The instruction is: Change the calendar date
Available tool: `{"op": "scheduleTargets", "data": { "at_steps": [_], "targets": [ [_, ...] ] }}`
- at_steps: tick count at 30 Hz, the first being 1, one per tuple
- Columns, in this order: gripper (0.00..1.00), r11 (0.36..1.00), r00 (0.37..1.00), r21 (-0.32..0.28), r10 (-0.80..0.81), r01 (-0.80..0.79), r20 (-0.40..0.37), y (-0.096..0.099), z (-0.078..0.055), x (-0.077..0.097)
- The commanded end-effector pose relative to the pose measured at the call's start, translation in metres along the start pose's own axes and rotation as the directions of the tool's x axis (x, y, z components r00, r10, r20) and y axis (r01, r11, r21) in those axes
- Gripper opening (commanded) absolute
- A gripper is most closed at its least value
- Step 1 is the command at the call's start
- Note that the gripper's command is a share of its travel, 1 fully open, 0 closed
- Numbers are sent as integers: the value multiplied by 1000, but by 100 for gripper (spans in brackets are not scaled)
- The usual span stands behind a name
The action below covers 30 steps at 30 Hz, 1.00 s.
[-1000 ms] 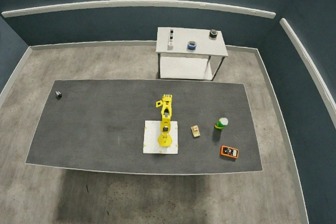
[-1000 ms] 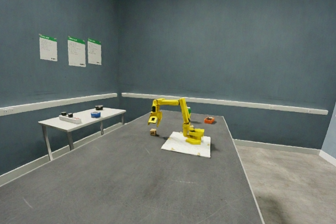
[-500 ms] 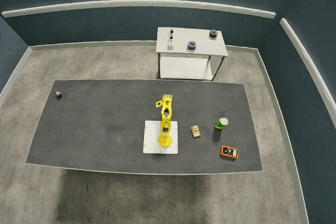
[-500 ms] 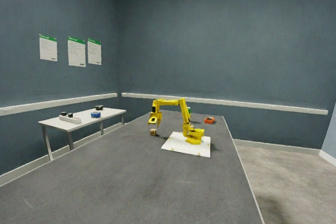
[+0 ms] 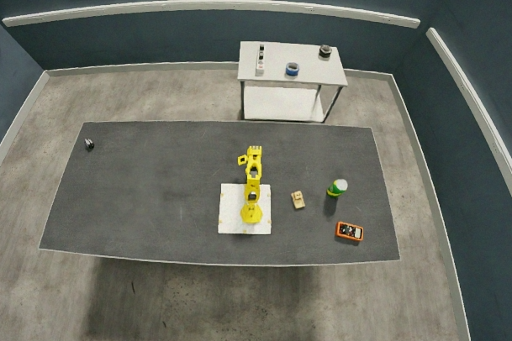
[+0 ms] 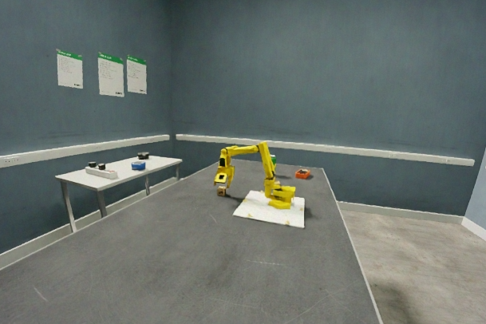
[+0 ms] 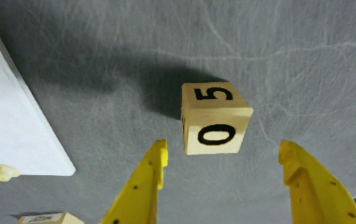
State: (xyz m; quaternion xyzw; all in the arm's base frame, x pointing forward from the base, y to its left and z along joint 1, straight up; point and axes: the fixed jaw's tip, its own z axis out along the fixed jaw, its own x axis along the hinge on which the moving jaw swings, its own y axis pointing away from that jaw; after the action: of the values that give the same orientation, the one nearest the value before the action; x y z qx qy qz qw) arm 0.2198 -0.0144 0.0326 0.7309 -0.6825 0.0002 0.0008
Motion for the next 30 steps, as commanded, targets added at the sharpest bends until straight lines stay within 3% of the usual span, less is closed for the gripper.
{"op": "scheduleTargets", "data": {
  "at_steps": [1, 15, 30],
  "targets": [
    [35, 1000, 1000, -16, -4, 4, 4, 2, 9, 1],
    [35, 1000, 1000, -16, -4, 4, 4, 4, 24, 1],
    [35, 1000, 1000, -16, -4, 4, 4, 4, 25, 1]
  ]
}}
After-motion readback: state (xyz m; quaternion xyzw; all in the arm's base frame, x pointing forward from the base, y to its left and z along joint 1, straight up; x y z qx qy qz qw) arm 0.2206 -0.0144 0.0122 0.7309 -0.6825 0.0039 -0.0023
